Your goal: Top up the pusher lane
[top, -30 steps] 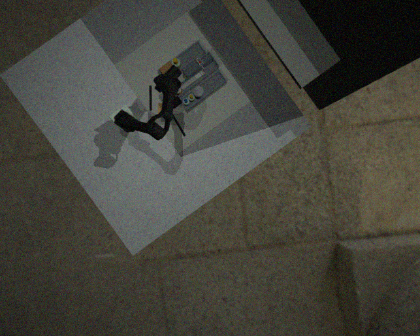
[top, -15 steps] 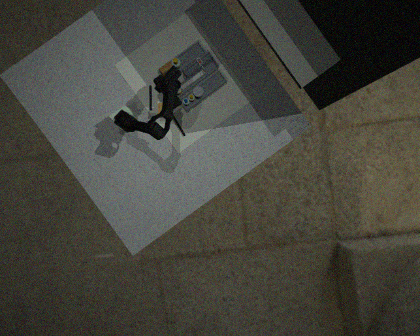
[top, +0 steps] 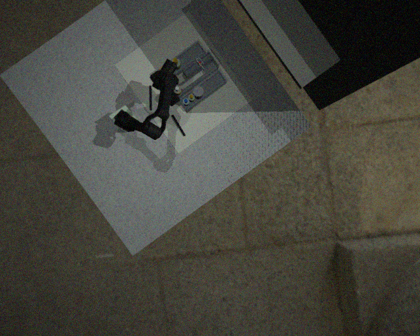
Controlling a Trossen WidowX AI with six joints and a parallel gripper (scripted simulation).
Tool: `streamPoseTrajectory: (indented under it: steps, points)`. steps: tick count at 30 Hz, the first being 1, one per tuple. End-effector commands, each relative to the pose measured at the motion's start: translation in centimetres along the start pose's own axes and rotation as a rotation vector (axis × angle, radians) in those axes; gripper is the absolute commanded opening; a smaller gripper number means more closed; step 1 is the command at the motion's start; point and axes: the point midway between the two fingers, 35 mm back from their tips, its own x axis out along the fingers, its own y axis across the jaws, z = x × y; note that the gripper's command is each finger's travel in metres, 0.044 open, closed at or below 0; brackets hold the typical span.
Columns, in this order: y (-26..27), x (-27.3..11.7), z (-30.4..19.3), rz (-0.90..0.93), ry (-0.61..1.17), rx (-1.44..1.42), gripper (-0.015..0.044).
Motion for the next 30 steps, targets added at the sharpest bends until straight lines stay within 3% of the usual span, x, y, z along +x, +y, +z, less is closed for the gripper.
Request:
streamPoseTrajectory:
  steps: [1, 6, 10, 30]
  points:
    - [0.1, -2.8, -0.1, 0.007, -0.007, 0.011, 0.0000]
    - [0.0, -5.7, -0.8, 0.001, -0.005, 0.012, 0.0000]
    - [0.0, -5.8, -0.8, 0.001, -0.005, 0.011, 0.0000]
    - [-0.5, 1.3, 1.0, -0.002, -0.007, 0.004, 0.0000]
